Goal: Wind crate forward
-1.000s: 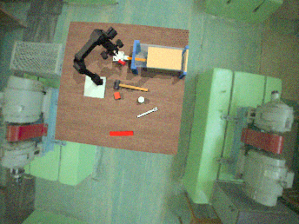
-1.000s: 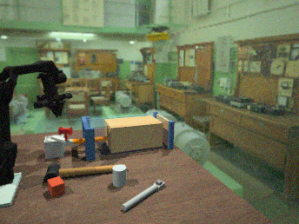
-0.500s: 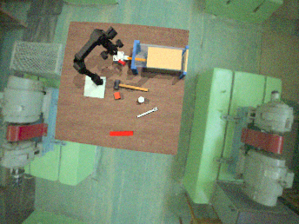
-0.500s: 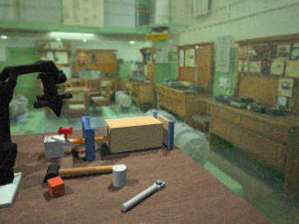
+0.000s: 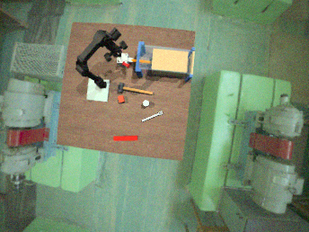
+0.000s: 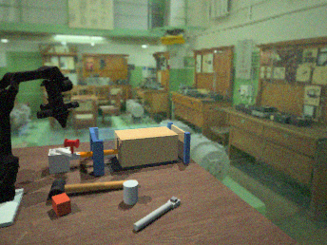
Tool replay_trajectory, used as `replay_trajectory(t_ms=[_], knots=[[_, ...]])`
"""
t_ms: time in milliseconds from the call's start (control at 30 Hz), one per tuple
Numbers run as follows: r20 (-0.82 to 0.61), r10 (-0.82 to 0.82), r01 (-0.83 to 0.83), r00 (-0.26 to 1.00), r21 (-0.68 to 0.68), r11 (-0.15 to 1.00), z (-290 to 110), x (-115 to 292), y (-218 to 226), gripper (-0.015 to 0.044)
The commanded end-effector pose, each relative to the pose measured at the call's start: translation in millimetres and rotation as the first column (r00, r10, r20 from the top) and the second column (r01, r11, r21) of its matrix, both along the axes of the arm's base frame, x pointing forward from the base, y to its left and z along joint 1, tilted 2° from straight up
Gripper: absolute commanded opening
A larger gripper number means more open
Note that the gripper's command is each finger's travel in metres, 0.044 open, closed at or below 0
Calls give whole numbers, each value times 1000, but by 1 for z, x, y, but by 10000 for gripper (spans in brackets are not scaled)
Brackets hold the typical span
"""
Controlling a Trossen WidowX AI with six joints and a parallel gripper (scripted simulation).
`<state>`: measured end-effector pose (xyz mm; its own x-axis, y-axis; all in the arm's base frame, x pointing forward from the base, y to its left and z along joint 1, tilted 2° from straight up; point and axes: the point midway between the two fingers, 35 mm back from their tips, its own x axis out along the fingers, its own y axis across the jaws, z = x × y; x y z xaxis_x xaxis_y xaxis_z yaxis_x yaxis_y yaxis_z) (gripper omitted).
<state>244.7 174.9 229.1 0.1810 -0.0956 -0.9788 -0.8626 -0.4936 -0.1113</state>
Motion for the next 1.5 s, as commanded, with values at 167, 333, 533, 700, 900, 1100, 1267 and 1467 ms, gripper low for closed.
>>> replay_trajectory(t_ms=[167,333,533,700,900,1100,1267,1467], knots=[[0,0,0,1000,0,1000,0,0,0,0],[0,0,0,1000,0,1000,0,0,0,0],[-5,10,-10,1000,0,1000,0,1,-1,26],[-106,267,-265,958,32,964,-7,16,-26,157],[-143,466,-457,873,95,885,-12,26,-46,315],[-143,466,-457,873,95,885,-12,26,-46,440],[-144,466,-457,873,95,885,-14,27,-46,440],[-149,466,-456,872,95,885,-24,28,-46,440]])
